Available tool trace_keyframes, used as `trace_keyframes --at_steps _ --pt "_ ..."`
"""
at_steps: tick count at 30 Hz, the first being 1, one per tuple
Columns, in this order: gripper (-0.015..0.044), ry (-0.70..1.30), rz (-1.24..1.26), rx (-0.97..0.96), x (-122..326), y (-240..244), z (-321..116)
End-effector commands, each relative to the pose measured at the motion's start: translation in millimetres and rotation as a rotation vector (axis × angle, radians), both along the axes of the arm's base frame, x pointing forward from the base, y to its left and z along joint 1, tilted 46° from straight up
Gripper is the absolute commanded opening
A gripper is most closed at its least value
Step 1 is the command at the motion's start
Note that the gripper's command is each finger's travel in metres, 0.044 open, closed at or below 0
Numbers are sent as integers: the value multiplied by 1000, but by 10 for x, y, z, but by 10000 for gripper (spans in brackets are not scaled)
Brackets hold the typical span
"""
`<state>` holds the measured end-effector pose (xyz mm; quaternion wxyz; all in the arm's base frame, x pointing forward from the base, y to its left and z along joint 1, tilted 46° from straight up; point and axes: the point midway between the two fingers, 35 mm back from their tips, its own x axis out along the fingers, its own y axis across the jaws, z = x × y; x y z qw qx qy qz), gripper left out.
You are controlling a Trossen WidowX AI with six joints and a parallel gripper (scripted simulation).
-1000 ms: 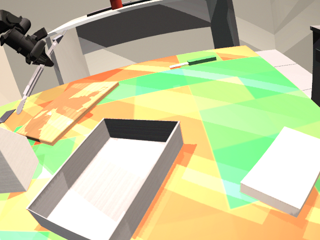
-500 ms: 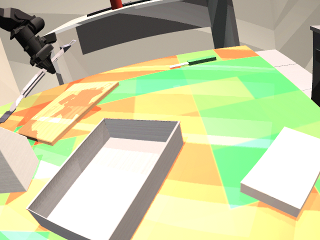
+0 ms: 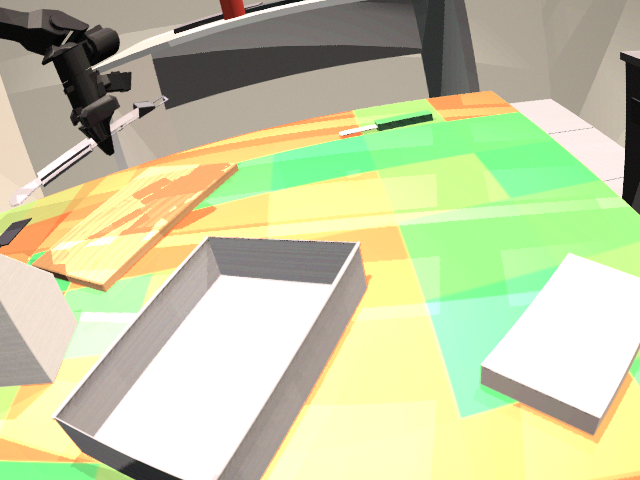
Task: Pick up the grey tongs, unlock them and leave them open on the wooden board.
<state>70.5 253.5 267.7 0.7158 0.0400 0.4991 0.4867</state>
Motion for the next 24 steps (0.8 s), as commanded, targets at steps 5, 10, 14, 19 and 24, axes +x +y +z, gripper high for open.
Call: trace_keyframes --at_steps 5,10,14,19,24 --pt "-150 125 40 -12 56 29 21" --pt "-150 137 43 -12 62 31 24" --pt "-150 137 43 -12 62 34 22" --pt "-150 137 43 -12 65 74 -10" --pt "-150 137 43 -12 68 138 -62"
